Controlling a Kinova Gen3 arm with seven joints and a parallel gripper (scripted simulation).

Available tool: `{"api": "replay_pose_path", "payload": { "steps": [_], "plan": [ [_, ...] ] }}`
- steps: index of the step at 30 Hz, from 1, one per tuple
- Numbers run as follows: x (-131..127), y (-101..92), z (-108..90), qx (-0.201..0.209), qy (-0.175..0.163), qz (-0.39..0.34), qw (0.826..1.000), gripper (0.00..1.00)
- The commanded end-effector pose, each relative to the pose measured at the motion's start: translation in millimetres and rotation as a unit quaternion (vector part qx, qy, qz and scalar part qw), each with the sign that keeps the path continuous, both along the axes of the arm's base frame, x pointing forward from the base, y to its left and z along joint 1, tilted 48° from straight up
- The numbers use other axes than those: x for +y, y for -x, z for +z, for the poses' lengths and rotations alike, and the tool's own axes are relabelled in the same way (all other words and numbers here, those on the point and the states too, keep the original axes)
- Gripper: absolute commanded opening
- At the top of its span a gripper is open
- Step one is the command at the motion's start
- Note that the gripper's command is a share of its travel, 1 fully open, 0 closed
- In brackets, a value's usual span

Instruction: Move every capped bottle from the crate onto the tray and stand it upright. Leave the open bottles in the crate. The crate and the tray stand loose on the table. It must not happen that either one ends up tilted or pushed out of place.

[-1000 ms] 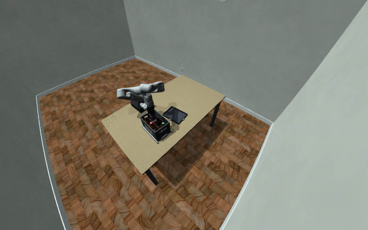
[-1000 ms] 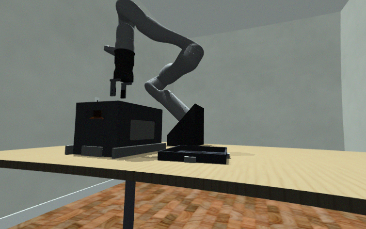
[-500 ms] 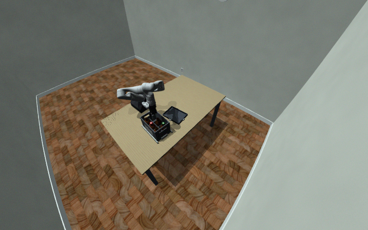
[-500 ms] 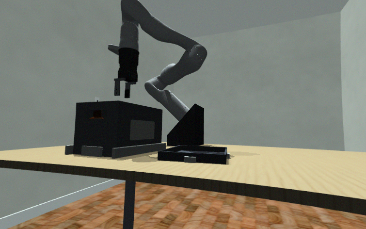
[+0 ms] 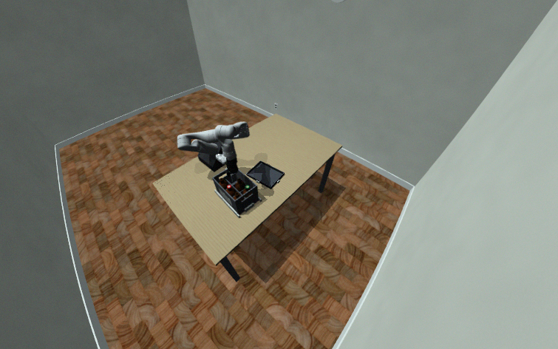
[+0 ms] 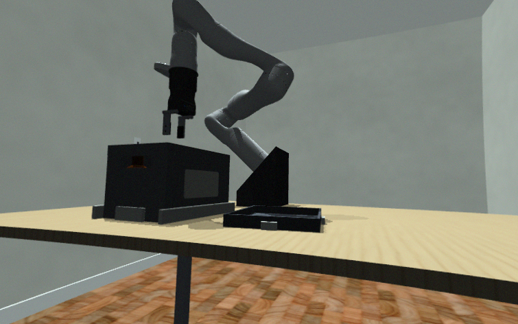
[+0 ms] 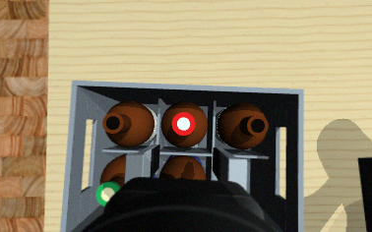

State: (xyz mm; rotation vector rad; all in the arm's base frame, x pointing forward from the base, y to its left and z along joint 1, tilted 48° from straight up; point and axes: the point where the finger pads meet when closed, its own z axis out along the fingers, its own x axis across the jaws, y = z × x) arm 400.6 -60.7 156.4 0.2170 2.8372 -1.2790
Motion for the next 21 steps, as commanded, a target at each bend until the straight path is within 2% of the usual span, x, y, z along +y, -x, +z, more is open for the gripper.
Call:
{"api": "replay_pose_path", "payload": {
  "steps": [1, 21],
  "plan": [
    [5.4, -1.6, -4.8, 0.0, -0.004, 0.002, 1.0, 1.0],
    [2.0, -0.7, -1.2, 0.0, -0.001, 0.002, 1.0, 1.0]
  ]
}}
